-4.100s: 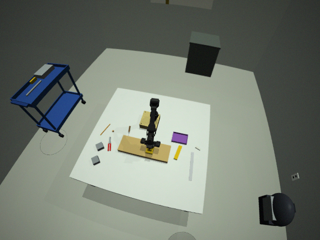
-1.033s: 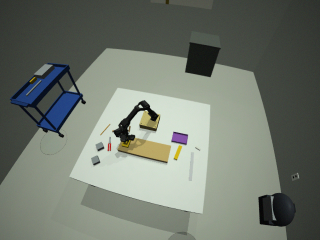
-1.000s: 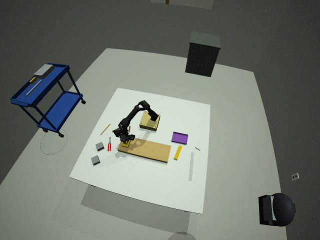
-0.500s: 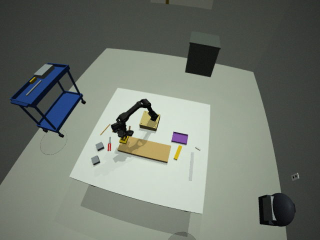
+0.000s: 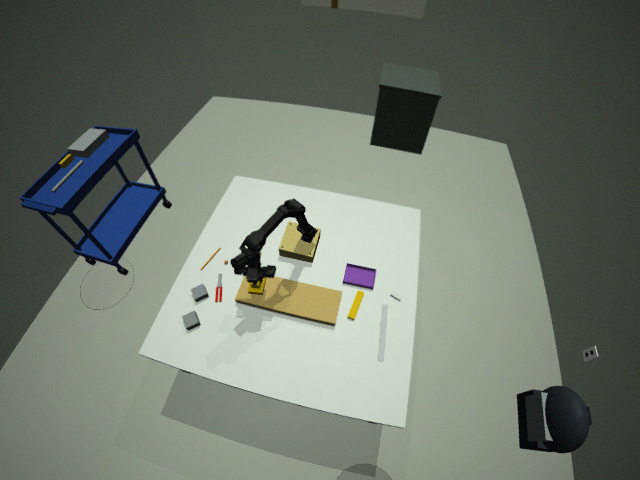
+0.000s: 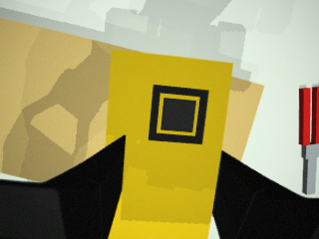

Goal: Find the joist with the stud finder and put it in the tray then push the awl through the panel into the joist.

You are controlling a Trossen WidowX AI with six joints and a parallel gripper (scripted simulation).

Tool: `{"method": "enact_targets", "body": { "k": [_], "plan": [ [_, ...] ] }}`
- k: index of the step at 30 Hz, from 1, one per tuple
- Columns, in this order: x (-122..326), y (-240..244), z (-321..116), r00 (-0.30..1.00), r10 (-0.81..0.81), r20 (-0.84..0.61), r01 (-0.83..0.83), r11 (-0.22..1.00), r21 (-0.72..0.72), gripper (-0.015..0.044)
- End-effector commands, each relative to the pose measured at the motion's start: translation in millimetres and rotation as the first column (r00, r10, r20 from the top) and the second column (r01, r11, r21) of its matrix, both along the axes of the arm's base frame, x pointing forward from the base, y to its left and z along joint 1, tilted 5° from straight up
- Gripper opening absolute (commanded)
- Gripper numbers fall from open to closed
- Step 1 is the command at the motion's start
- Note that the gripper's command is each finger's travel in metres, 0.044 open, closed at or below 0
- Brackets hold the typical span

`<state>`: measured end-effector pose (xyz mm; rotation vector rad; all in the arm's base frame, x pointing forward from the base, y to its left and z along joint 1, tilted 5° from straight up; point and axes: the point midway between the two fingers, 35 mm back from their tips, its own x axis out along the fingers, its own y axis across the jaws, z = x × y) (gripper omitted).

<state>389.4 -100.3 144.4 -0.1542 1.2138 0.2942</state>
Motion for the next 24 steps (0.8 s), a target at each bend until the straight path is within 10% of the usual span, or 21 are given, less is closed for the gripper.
{"method": "enact_targets", "body": {
  "k": [1,24],
  "plan": [
    [3,25,3,0.999,0.05,0.009,-0.05,0.999,-0.009,0.0],
    [-9,177,0,0.919,0.393,0.014,-0.393,0.919,-0.035,0.0]
  ]
}}
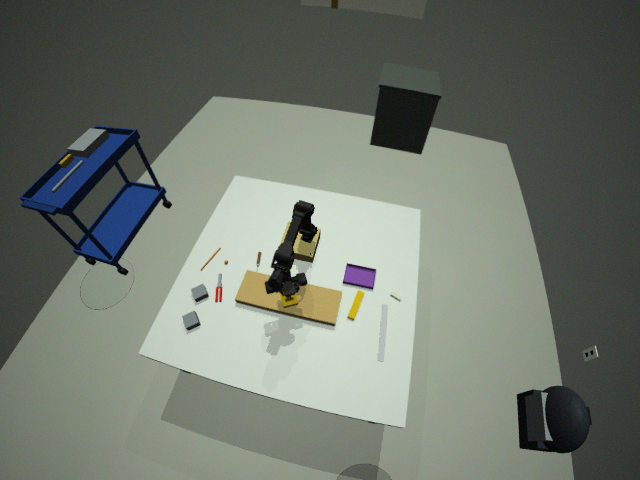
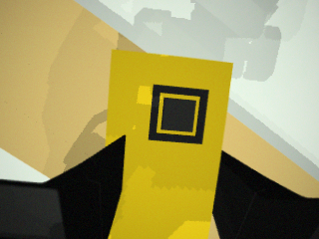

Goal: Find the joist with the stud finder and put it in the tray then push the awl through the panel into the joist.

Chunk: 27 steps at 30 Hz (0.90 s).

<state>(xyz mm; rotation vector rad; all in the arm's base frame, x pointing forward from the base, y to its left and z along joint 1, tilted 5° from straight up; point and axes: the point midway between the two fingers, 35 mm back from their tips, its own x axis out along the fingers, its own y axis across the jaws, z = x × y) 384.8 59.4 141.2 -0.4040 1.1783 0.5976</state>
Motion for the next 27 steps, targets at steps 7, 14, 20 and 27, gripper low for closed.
{"method": "enact_targets", "body": {
  "k": [7,14,20,27],
  "plan": [
    [-20,60,2,0.99,0.142,0.018,-0.142,0.99,-0.009,0.0],
    [-40,101,1,0.969,0.248,0.022,-0.248,0.969,-0.016,0.0],
    [-61,133,0,0.941,0.336,0.027,-0.336,0.942,-0.021,0.0],
    [-89,168,-1,0.9,0.435,0.032,-0.434,0.9,-0.027,0.0]
  ]
}}
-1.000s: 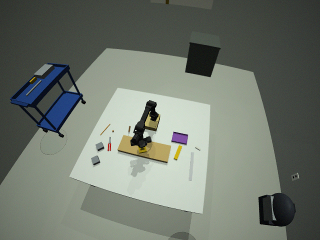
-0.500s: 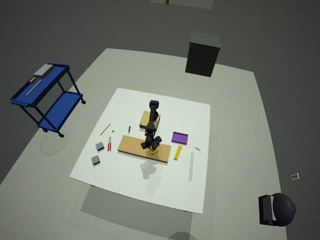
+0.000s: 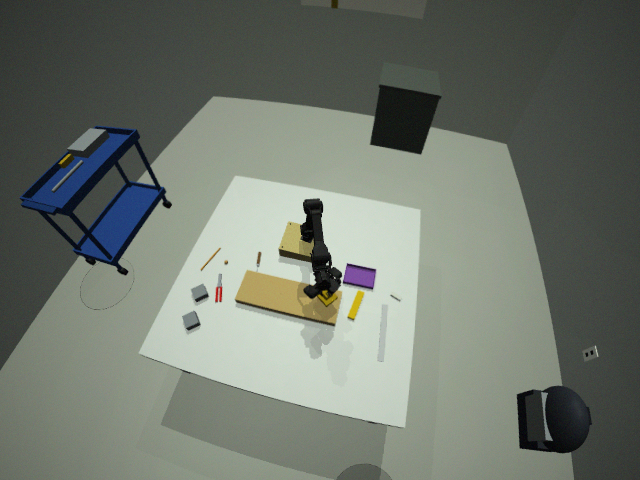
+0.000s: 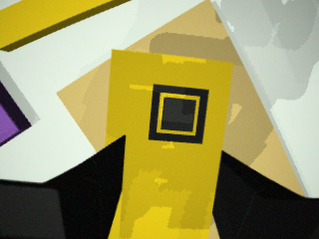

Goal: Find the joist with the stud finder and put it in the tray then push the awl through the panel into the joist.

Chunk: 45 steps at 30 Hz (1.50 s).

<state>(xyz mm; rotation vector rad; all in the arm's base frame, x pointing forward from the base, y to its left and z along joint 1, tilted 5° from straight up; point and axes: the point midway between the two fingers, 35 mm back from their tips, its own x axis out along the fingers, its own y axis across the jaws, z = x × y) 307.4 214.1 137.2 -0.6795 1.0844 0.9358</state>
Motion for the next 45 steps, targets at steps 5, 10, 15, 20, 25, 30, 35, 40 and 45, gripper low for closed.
{"method": "enact_targets", "body": {
  "k": [5,10,15,20,25,30,35,40,45],
  "plan": [
    [-34,35,2,0.994,0.112,0.018,-0.112,0.994,0.001,0.0],
    [-58,55,1,0.982,0.188,0.023,-0.188,0.982,-0.001,0.0],
    [-83,73,0,0.965,0.263,0.028,-0.263,0.965,-0.003,0.0],
    [-109,89,-1,0.941,0.336,0.034,-0.336,0.942,-0.005,0.0],
    [-137,102,-2,0.913,0.407,0.039,-0.407,0.914,-0.007,0.0],
    [-165,112,-3,0.879,0.475,0.044,-0.475,0.88,-0.008,0.0],
    [-194,120,-5,0.84,0.541,0.05,-0.541,0.841,-0.01,0.0],
    [-219,125,-6,0.802,0.595,0.054,-0.595,0.803,-0.011,0.0],
    [-220,126,-9,0.8,0.597,0.054,-0.598,0.802,-0.011,0.0]
  ]
}}
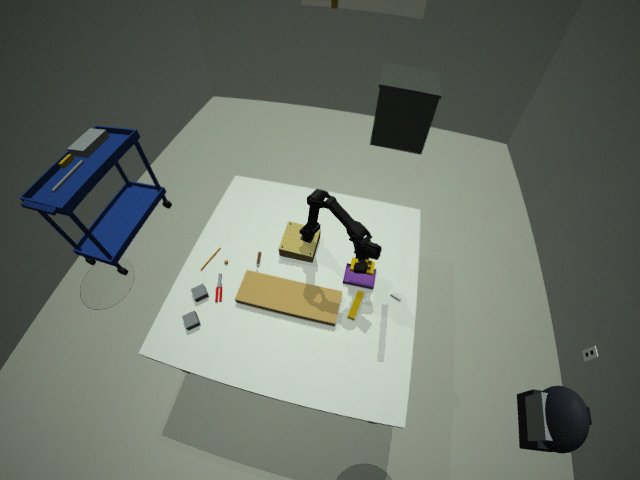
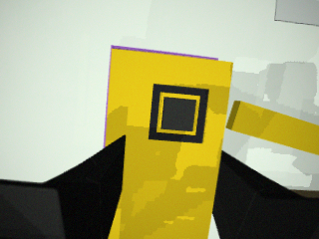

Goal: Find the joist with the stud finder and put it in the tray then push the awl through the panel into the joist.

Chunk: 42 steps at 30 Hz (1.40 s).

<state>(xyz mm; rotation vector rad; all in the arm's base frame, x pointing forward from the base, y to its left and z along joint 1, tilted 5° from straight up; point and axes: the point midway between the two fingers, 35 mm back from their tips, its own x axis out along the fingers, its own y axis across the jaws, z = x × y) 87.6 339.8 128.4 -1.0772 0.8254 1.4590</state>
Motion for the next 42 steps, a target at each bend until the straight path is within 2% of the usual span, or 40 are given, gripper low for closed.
{"method": "enact_targets", "body": {
  "k": [1,42],
  "plan": [
    [0,1,-2,1.0,-0.006,0.005,0.006,1.0,0.008,0.0],
    [5,8,-79,1.0,-0.006,0.006,0.006,1.0,0.007,0.0]
  ]
}}
